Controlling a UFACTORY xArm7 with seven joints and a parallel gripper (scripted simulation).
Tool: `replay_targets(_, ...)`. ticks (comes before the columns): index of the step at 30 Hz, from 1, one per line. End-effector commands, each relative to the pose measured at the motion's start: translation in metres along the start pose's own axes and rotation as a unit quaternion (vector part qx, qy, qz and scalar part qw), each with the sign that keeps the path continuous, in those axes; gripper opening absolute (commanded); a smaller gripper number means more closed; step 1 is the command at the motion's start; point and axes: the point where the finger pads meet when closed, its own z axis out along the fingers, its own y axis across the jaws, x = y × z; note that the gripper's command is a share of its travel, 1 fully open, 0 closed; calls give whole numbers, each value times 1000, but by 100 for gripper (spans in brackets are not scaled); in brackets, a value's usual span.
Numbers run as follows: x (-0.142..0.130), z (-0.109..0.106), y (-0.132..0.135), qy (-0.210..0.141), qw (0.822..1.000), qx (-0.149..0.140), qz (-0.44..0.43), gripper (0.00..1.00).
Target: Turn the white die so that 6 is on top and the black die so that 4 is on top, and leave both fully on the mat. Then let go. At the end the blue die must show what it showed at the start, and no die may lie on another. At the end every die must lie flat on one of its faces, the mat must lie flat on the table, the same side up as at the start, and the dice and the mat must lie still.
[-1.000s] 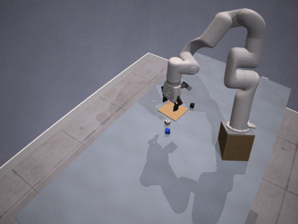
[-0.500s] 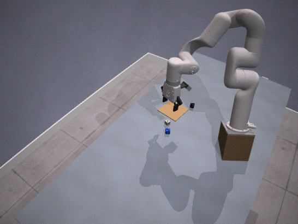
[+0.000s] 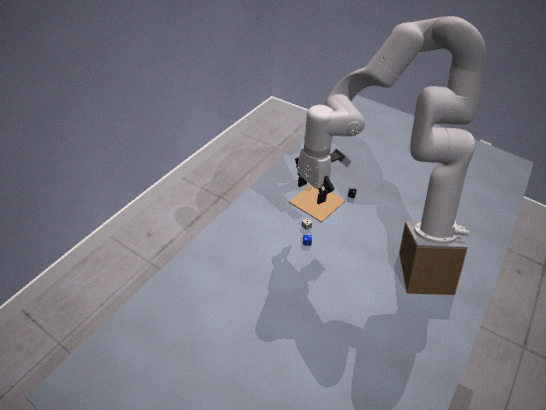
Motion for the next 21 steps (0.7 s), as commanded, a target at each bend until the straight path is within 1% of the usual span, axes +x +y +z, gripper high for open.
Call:
replay_targets(1, -1, -1, -1, -1, 1000, 1, 6, 100)
replay_targets(5, -2, -3, -2, -4, 999, 2, 42, 100)
replay_targets(8, -4, -5, -3, -7, 996, 3, 94, 100)
replay_targets(11, -5, -7, -5, -11, 986, 3, 169, 100)
replay_targets(13, -6, -8, -5, -13, 980, 3, 199, 100)
replay_targets(14, -7, -9, -6, -14, 973, 3, 230, 100)
replay_targets(16, -7, -9, -6, -14, 973, 3, 230, 100)
replay_targets(18, -8, -10, -7, -18, 954, 3, 300, 100)
replay_targets(21, -9, -10, -8, -19, 941, 3, 337, 100)
